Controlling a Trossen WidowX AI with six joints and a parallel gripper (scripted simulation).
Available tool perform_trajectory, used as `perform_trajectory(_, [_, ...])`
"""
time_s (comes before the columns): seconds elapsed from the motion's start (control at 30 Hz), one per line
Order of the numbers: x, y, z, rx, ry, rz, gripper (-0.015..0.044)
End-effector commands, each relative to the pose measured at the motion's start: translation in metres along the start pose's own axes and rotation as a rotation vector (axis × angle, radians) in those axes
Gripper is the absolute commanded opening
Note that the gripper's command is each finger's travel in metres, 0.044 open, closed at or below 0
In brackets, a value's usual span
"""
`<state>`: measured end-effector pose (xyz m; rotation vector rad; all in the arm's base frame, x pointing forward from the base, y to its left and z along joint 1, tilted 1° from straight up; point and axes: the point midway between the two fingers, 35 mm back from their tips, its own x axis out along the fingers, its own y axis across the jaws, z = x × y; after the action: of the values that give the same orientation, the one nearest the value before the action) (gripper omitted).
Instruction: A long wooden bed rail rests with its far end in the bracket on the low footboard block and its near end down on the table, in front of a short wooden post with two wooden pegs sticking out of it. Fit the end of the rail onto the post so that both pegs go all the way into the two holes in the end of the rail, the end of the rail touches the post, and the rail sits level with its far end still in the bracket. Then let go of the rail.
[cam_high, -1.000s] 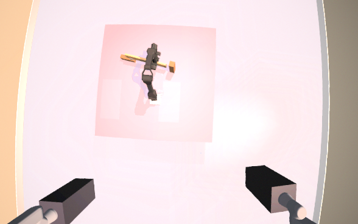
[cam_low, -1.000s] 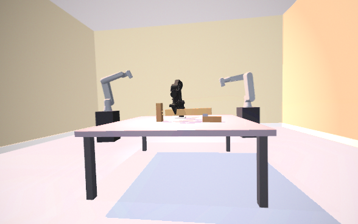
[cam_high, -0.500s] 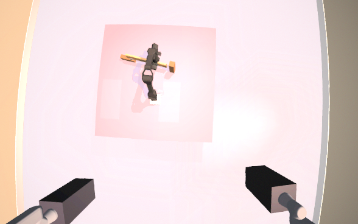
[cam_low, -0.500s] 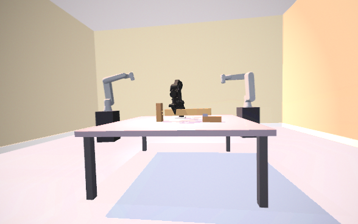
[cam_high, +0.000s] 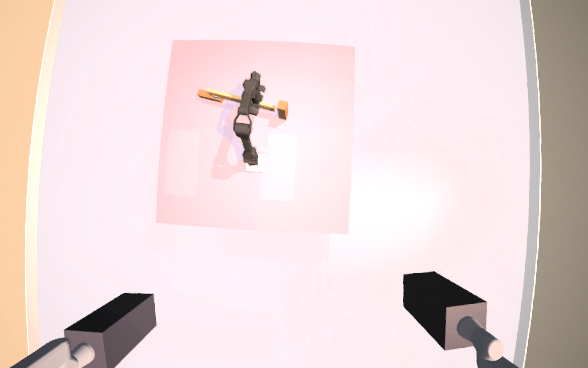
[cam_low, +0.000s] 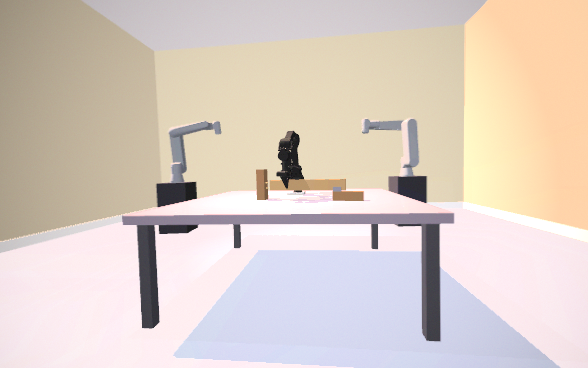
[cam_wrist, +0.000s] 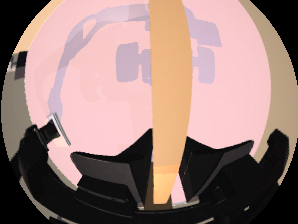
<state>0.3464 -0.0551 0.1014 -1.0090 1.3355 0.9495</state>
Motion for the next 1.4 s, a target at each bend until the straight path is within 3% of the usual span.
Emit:
perform_trajectory(0.0, [-0.004, -0.001, 0.000, -0.001, -0.011, -0.015, 0.0000])
perform_trajectory(1.37, [0.002, 0.000, -0.012, -0.001, -0.010, -0.015, 0.0000])
